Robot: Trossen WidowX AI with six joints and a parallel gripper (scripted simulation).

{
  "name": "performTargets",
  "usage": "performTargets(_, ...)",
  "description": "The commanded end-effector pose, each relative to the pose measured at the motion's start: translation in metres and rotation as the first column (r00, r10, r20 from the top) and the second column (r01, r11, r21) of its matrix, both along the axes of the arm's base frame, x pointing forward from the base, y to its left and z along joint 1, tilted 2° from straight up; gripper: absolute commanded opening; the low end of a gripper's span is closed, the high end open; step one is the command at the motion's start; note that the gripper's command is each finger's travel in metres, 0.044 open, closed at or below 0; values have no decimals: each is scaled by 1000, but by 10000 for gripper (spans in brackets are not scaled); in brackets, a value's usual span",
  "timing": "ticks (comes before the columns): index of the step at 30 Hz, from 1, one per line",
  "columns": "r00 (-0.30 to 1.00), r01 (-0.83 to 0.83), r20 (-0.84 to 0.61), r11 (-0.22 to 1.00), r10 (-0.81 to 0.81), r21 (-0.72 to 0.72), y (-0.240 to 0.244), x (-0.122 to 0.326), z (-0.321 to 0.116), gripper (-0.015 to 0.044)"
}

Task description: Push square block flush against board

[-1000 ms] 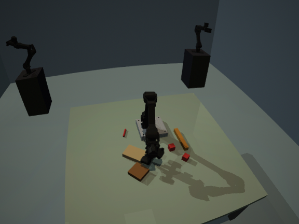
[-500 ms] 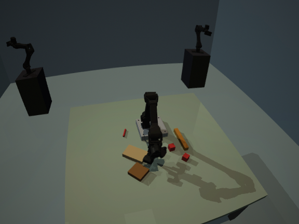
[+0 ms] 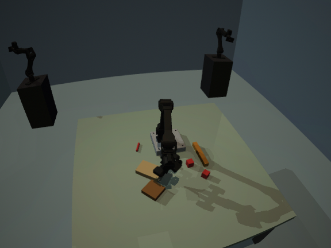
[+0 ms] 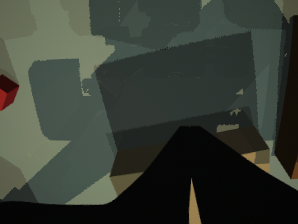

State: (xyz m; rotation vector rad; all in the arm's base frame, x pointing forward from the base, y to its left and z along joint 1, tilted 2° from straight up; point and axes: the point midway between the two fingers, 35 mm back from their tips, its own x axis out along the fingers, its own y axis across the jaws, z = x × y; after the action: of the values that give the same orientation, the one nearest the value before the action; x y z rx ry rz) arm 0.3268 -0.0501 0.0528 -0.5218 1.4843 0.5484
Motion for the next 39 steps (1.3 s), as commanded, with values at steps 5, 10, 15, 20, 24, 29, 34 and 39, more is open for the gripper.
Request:
performTargets(5, 965, 262, -3, 965, -262, -1, -21, -12, 2, 0)
performTargets(10, 906, 424, -7, 906, -424, -1, -33, -19, 2, 0)
performTargets(15, 820, 573, -10, 820, -573, -2, -45, -28, 2, 0)
performTargets(20, 710, 705, -13, 710, -705, -3, -57, -37, 2, 0)
performTargets(24, 606, 795, -16, 606, -795, -4, -66, -44, 2, 0)
performTargets(29, 461, 887, -18, 461, -887, -6, -76, -53, 2, 0)
performTargets(34, 304, 953, -21, 304, -953, -6, -86, -63, 2, 0)
performTargets(39, 138, 990, -24, 138, -990, -6, -95, -73, 2, 0)
